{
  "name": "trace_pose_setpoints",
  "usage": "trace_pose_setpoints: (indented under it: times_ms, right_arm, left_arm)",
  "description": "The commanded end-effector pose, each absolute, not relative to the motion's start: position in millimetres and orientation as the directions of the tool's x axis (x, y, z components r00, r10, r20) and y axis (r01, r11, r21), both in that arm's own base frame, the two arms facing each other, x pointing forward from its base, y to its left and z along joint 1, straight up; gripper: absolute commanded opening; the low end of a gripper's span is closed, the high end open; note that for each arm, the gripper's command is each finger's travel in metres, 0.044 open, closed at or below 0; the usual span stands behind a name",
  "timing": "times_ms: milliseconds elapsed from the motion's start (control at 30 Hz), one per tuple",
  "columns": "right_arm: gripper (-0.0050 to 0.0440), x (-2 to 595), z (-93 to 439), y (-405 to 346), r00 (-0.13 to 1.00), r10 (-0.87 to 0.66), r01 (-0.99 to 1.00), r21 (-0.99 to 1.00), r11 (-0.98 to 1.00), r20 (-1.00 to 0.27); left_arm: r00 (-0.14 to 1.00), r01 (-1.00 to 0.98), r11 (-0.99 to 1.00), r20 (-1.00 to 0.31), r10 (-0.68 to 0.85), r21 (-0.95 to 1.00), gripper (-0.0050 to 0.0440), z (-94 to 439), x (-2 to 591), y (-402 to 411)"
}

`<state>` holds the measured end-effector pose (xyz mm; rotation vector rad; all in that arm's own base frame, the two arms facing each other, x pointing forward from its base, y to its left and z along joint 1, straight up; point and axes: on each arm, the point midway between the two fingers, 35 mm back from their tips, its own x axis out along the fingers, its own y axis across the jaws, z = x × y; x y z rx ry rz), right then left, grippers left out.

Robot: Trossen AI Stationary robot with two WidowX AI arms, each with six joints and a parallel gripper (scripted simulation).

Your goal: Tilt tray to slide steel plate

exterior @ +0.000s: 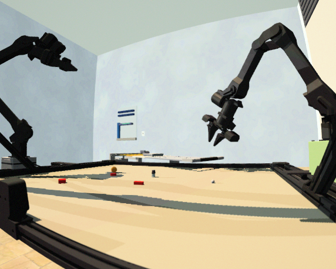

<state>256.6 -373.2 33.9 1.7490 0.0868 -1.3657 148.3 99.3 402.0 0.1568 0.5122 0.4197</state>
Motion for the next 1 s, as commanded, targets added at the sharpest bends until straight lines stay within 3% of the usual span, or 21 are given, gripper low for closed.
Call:
trace_pose_setpoints:
  times_ms: [0, 967]
  right_arm:
    - [0.015, 253.1, 3.1, -370.5, 0.383, -0.427, 0.547, 0.574, -0.61, -0.819]
    - [0.015, 263.3, -19.3, -381.9, 0.383, -0.427, 0.547, 0.574, -0.61, -0.819]
  left_arm:
    - [0.776, -0.366, 0.898, -0.454, 0.439, 0.243, 0.044, 403.6, 150.0, 111.9]
    - [0.684, -0.518, 0.841, -0.515, 0.517, 0.157, 0.044, 396.5, 121.2, 221.0]
